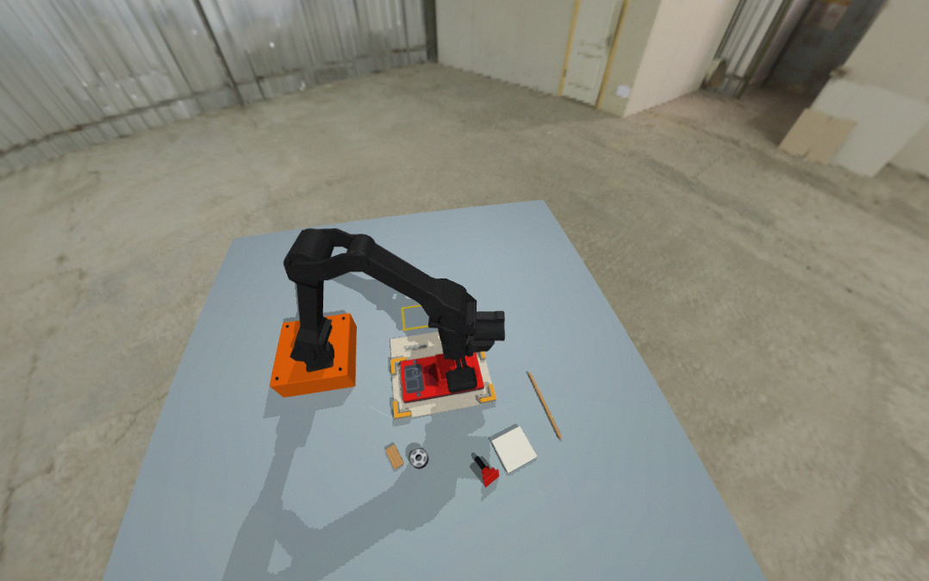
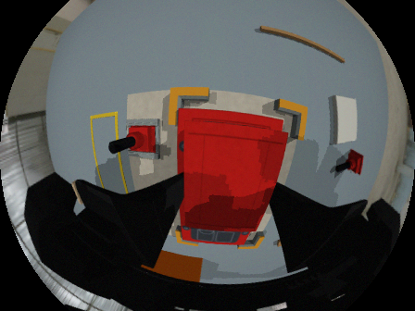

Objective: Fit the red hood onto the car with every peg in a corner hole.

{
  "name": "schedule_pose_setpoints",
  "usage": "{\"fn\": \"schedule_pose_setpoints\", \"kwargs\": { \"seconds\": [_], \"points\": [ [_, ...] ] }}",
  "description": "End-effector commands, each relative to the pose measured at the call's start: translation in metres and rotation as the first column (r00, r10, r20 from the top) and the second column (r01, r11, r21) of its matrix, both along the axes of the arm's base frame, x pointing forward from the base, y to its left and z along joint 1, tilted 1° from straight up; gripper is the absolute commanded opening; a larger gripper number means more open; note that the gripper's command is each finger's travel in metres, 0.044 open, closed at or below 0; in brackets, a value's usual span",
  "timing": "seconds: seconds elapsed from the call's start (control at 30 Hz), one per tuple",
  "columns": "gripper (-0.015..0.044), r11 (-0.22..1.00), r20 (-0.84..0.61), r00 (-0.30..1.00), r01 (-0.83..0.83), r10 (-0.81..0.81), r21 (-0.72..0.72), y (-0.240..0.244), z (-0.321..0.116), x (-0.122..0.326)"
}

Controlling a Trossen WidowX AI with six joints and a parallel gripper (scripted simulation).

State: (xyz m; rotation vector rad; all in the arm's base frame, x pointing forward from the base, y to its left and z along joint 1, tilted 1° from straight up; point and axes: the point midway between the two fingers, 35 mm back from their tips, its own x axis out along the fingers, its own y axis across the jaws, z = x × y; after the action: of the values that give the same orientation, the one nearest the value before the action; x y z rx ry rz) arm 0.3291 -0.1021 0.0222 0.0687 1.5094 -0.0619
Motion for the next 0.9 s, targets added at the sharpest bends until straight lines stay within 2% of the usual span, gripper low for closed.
{"fn": "schedule_pose_setpoints", "kwargs": {
  "seconds": [0.0,0.87],
  "points": [
    [0.0000,1.000,-0.001,1.000,0.001,-0.001,0.004,0.001,-0.003,0.000],
    [0.0000,1.000,0.001,1.000,0.000,0.000,0.002,0.000,-0.012,0.001]
  ]
}}
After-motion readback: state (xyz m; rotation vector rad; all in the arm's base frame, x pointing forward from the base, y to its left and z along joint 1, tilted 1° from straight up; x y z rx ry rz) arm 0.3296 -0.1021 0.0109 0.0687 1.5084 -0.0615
